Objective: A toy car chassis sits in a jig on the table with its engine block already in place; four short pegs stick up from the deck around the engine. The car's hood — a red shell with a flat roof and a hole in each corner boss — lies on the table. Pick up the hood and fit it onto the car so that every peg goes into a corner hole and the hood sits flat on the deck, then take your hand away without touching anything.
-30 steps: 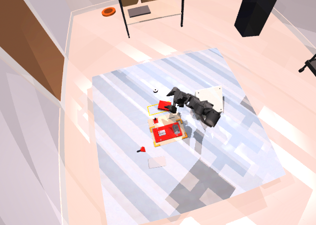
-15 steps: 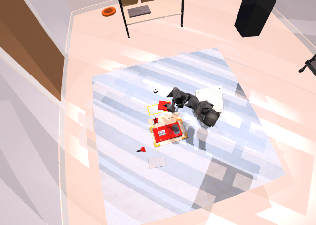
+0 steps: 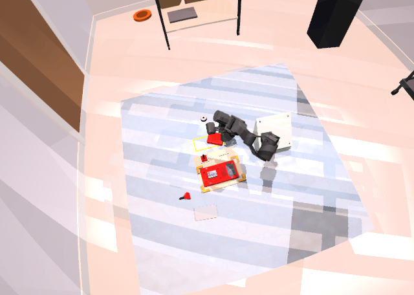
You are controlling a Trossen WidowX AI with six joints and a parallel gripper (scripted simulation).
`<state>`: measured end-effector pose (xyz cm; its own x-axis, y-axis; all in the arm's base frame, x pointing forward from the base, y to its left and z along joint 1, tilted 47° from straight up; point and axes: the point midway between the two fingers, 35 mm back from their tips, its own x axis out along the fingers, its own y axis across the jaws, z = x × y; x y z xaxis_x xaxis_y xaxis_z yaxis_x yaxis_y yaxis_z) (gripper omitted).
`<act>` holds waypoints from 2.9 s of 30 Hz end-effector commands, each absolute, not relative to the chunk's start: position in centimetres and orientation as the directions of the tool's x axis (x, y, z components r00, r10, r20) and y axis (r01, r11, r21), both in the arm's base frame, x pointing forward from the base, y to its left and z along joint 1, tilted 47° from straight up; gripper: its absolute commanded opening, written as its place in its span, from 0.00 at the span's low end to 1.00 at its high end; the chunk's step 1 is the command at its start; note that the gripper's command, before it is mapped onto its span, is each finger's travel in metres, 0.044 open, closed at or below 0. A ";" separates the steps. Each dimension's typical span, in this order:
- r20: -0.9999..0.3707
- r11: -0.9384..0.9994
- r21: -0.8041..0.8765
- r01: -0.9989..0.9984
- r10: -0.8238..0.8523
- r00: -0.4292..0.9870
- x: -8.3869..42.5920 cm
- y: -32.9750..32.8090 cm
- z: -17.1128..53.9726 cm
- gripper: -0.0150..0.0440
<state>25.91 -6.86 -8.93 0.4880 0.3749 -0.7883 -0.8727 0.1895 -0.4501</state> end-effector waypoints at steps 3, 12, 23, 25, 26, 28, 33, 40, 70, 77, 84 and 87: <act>-0.802 0.732 0.307 -0.608 0.543 0.249 26.8 -6.7 -10.5 1.00; -0.736 0.731 0.676 0.088 0.675 0.052 27.2 -6.3 -10.2 1.00; -0.698 0.647 0.656 0.390 0.716 -0.012 27.3 -6.3 -9.9 1.00; -0.698 0.647 0.656 0.390 0.716 -0.012 27.3 -6.3 -9.9 1.00; -0.698 0.647 0.656 0.390 0.716 -0.012 27.3 -6.3 -9.9 1.00; -0.698 0.647 0.656 0.390 0.716 -0.012 27.3 -6.3 -9.9 1.00; -0.698 0.647 0.656 0.390 0.716 -0.012 27.1 -6.3 -9.8 1.00; -0.698 0.647 0.656 0.390 0.716 -0.012 27.1 -6.2 -9.9 1.00; -0.698 0.646 0.656 0.390 0.716 -0.012 27.2 -4.6 -11.5 1.00; -0.698 0.646 0.656 0.390 0.716 -0.012 27.2 -4.2 -11.9 1.00; -0.698 0.646 0.656 0.390 0.716 -0.012 27.2 -3.8 -12.2 1.00; -0.698 0.646 0.656 0.390 0.716 -0.012 27.2 -3.6 -12.4 1.00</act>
<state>27.31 -3.98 -12.18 -0.0102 0.7129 -0.7012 0.3852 0.6499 0.6552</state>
